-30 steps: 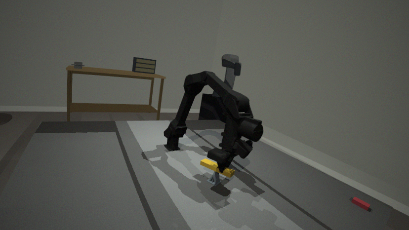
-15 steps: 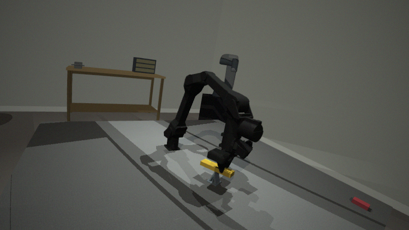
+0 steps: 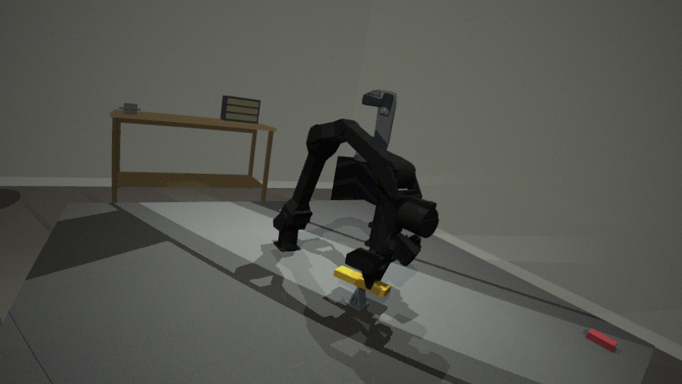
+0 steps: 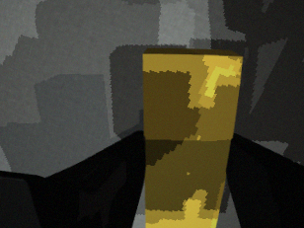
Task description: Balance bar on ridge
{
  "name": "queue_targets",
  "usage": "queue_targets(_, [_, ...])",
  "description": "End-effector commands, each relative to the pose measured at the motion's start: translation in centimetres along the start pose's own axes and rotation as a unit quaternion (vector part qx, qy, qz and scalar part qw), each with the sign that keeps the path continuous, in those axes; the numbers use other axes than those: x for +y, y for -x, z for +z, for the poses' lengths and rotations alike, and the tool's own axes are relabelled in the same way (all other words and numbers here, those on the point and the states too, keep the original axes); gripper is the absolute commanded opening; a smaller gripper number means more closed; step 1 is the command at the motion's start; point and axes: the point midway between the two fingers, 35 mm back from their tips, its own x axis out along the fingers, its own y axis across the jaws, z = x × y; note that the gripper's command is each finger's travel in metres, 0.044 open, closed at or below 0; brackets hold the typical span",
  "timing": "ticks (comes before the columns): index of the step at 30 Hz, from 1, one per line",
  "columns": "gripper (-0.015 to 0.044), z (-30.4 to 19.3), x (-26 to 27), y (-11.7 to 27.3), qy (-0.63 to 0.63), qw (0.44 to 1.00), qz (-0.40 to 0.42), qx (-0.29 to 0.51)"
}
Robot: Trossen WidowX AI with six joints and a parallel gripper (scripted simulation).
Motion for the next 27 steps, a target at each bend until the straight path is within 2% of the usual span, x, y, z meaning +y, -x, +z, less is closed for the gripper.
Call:
queue_targets(1, [0.0000, -0.02, 0.09, -0.13, 0.001, 1.000, 0.002, 0.001])
queue_targets(27, [0.0000, -0.03, 0.10, -0.35, 0.001, 1.000, 0.002, 0.001])
